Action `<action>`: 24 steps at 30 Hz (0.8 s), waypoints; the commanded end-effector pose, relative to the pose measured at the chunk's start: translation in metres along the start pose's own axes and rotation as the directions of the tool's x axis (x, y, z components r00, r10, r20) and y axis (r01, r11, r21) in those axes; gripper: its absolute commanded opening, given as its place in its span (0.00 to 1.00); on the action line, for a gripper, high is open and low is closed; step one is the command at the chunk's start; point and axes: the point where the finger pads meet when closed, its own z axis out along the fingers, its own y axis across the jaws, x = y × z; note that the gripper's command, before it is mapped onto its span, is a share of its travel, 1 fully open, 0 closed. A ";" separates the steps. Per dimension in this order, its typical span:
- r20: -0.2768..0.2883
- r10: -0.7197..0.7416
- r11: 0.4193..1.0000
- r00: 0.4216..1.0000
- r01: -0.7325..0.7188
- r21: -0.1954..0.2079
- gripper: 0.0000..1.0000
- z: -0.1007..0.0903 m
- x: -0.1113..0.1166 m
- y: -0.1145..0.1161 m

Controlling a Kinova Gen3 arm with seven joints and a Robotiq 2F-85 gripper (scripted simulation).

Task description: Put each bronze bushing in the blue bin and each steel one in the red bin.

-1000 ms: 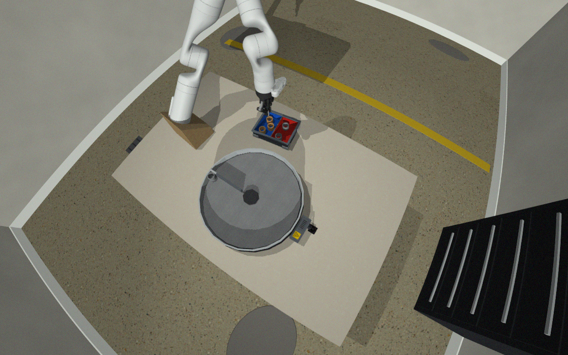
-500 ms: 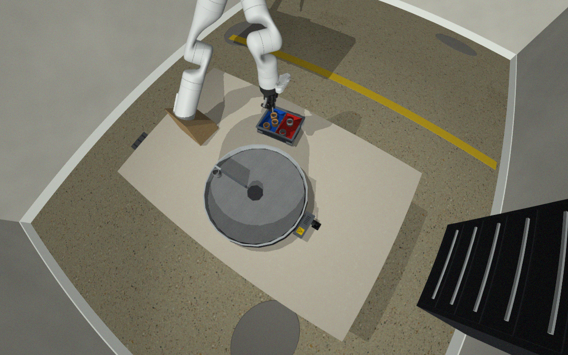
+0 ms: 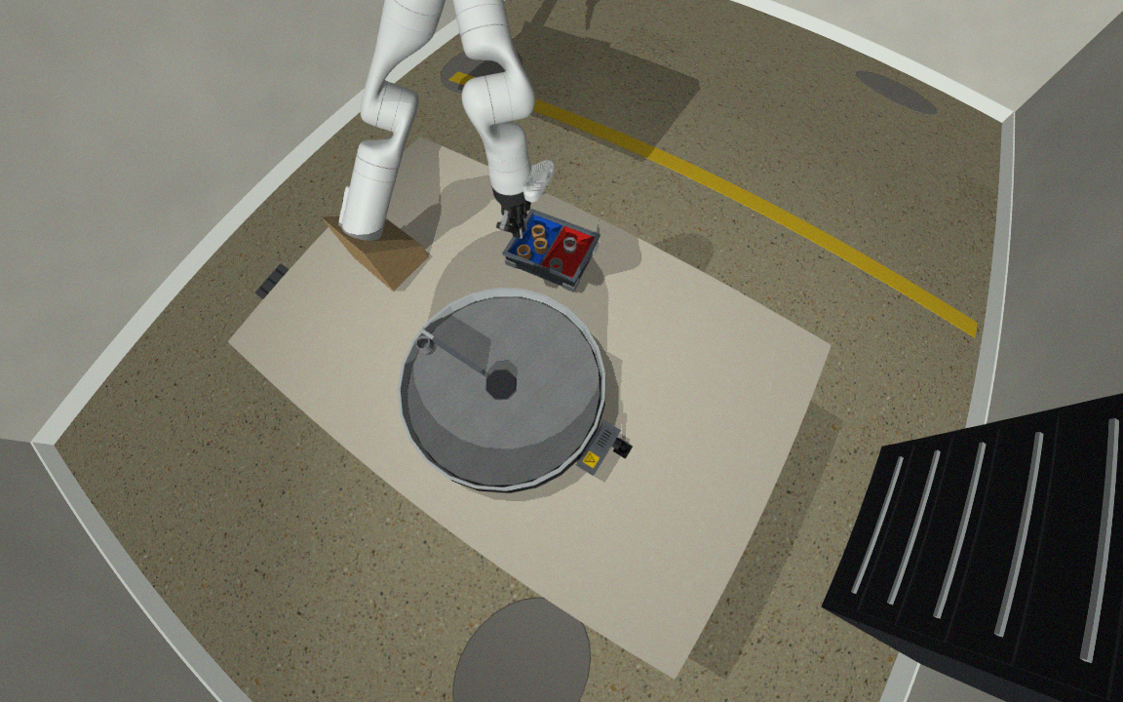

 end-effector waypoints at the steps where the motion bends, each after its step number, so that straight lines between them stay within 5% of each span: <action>1: 0.000 0.015 1.000 1.000 -0.015 0.014 0.14 0.002 -0.005 0.013; 5: 0.000 0.005 1.000 1.000 -0.005 0.014 0.14 0.003 -0.019 0.053; 11: -0.001 0.003 1.000 1.000 -0.003 0.014 0.14 0.003 -0.023 0.062; 15: -0.001 -0.007 1.000 1.000 0.007 0.013 0.14 0.005 -0.037 0.102; 18: -0.001 -0.007 1.000 1.000 0.007 0.013 0.14 0.005 -0.037 0.102; 24: -0.002 -0.020 1.000 1.000 0.020 0.013 0.14 0.006 -0.055 0.151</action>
